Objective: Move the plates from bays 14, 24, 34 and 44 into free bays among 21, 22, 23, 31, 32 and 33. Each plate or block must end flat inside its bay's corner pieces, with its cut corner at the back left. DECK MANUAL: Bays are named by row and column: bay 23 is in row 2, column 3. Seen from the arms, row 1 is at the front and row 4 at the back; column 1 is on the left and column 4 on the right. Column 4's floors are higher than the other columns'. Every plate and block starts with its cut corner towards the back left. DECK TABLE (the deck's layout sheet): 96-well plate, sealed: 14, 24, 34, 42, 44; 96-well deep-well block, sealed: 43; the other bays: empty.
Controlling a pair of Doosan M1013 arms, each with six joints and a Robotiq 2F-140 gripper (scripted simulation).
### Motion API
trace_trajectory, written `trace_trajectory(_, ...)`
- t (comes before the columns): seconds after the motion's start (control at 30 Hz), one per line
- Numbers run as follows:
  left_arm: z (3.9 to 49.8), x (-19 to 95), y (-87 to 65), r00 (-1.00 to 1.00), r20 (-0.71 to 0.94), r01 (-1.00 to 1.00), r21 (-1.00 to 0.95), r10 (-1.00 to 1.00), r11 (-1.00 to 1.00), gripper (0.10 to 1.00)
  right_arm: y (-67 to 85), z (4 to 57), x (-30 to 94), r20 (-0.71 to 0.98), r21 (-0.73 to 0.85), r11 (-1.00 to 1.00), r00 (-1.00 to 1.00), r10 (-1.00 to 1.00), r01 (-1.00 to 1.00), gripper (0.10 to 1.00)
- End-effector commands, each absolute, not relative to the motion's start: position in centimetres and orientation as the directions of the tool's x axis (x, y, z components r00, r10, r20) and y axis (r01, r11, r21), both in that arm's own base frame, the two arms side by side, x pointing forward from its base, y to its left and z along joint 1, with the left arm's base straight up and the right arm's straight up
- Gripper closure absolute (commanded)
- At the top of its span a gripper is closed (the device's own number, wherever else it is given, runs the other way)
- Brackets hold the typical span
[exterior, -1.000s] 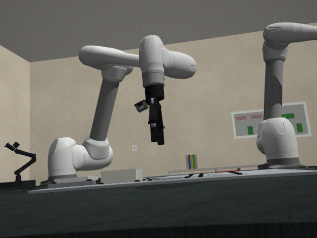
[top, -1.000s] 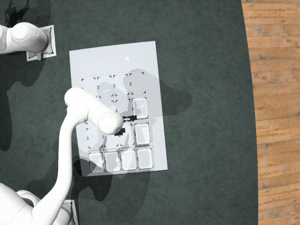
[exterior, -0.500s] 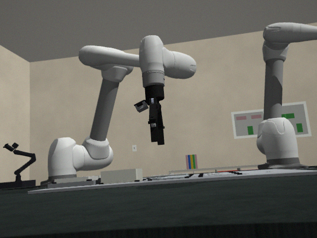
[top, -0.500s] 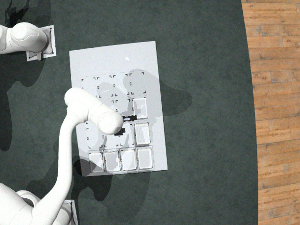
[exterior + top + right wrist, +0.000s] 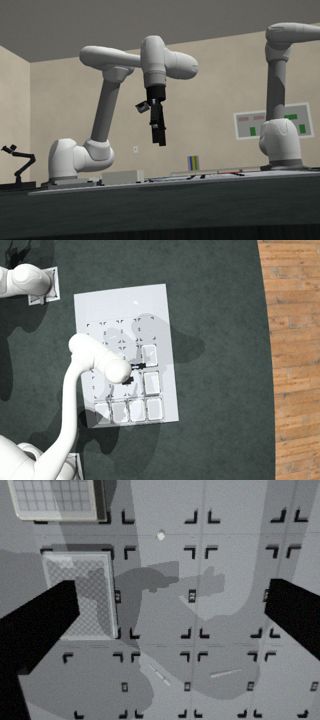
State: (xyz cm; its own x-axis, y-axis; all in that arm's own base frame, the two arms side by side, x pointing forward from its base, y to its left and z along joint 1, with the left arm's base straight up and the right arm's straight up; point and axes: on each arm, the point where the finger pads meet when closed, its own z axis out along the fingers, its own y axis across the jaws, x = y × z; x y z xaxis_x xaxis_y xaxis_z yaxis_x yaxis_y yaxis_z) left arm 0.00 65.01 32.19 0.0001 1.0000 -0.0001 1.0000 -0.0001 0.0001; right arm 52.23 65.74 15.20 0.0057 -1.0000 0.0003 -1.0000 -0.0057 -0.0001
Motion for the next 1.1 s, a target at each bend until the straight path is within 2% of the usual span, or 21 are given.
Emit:
trace_trajectory(0.0,32.3,0.0,65.0,0.0,0.001,1.0,0.0,1.0,0.0,0.098,65.8,15.3,52.2,-0.001,-0.001,-0.006,0.006,-1.0,-1.0,0.098)
trace_trajectory(1.07,32.3,0.0,65.0,0.0,0.001,1.0,0.0,1.0,0.0,0.098,55.4,15.3,52.3,-0.001,-0.001,-0.006,0.006,-1.0,-1.0,0.098)
